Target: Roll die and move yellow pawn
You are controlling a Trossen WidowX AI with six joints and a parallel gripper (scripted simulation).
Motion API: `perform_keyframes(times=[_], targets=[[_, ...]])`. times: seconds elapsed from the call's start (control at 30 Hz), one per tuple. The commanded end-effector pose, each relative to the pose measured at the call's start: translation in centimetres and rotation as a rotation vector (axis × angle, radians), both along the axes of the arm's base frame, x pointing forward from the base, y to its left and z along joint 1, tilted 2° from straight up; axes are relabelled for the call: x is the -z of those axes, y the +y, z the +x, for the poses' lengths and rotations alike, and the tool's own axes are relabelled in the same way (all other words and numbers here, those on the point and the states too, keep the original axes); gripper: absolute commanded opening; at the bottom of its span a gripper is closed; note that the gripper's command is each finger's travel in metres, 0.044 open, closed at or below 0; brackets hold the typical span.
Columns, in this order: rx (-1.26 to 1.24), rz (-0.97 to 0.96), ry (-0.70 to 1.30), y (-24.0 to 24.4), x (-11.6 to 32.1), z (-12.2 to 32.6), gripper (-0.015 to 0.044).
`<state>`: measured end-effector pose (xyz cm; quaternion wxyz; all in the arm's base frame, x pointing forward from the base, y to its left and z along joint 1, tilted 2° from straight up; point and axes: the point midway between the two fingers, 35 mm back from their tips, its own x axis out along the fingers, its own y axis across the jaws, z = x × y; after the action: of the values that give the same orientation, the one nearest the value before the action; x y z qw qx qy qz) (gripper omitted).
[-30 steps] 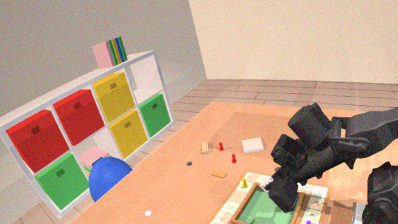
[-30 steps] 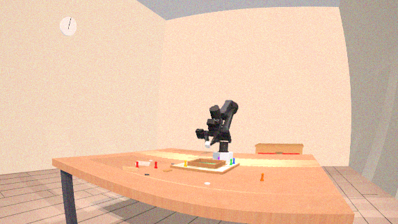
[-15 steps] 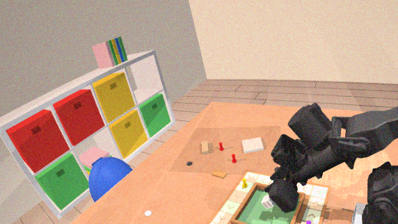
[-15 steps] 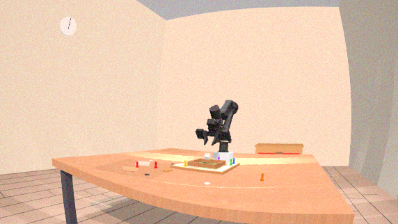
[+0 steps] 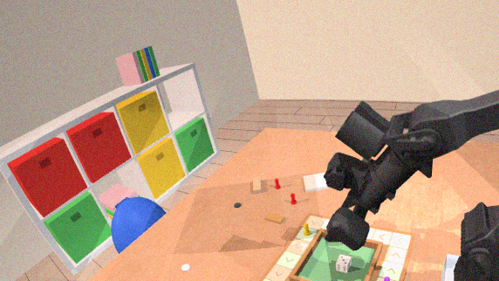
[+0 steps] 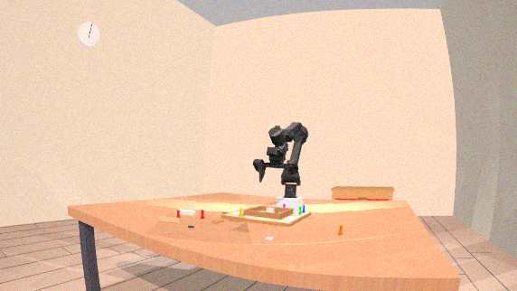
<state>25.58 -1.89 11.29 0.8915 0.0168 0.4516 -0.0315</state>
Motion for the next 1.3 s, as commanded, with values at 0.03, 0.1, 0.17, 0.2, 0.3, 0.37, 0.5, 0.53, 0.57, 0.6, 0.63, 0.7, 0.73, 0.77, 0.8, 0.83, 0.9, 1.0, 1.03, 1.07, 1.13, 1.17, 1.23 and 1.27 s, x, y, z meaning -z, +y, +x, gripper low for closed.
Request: perform_keyframes(times=[0.03, 0.1, 0.17, 0.2, 0.3, 0.37, 0.5, 0.53, 0.57, 0.6, 0.63, 0.7, 0.73, 0.77, 0.8, 0.83, 0.9, 1.0, 1.03, 1.07, 1.13, 1.17, 1.23, 1.27], targets=[[0.005, 0.016, 0.232, -0.1, 0.9, 0.8, 0.0440], [0.005, 0.023, 0.325, -0.2, 1.5, 1.1, 0.0440], [0.005, 0.030, 0.418, -0.2, 2.0, 1.3, 0.0440], [0.005, 0.033, 0.464, -0.2, 2.2, 1.4, 0.0440], [0.005, 0.043, 0.591, -0.2, 3.0, 1.7, 0.0440], [0.005, 0.045, 0.619, -0.2, 3.2, 1.7, 0.0440], [-0.012, 0.036, 0.547, -0.5, 2.8, 2.2, 0.0387], [-0.028, 0.028, 0.554, -1.0, 2.9, 3.1, 0.0361], [-0.048, 0.020, 0.563, -1.6, 2.9, 4.1, 0.0335], [-0.068, 0.012, 0.571, -2.2, 3.1, 5.2, 0.0309], [-0.088, 0.004, 0.580, -2.9, 3.3, 6.2, 0.0282], [-0.129, -0.009, 0.597, -4.3, 3.9, 8.1, 0.0230], [-0.150, -0.016, 0.605, -5.1, 4.2, 9.1, 0.0204], [-0.171, -0.022, 0.614, -5.9, 4.7, 10.0, 0.0200], [-0.187, -0.026, 0.620, -6.6, 5.1, 10.7, 0.0200], [-0.203, -0.030, 0.626, -7.3, 5.5, 11.3, 0.0200], [-0.221, -0.034, 0.633, -8.1, 6.0, 12.0, 0.0200], [-0.224, -0.035, 0.634, -8.2, 6.0, 12.1, 0.0200], [-0.224, -0.035, 0.634, -8.2, 6.0, 12.1, 0.0200], [-0.224, -0.035, 0.634, -8.3, 6.0, 12.1, 0.0200], [-0.224, -0.035, 0.634, -8.4, 6.1, 12.2, 0.0200], [-0.224, -0.035, 0.634, -8.4, 6.5, 12.2, 0.0200], [-0.224, -0.035, 0.634, -8.4, 7.4, 12.2, 0.0200], [-0.224, -0.035, 0.634, -8.4, 7.5, 12.2, 0.0200]])
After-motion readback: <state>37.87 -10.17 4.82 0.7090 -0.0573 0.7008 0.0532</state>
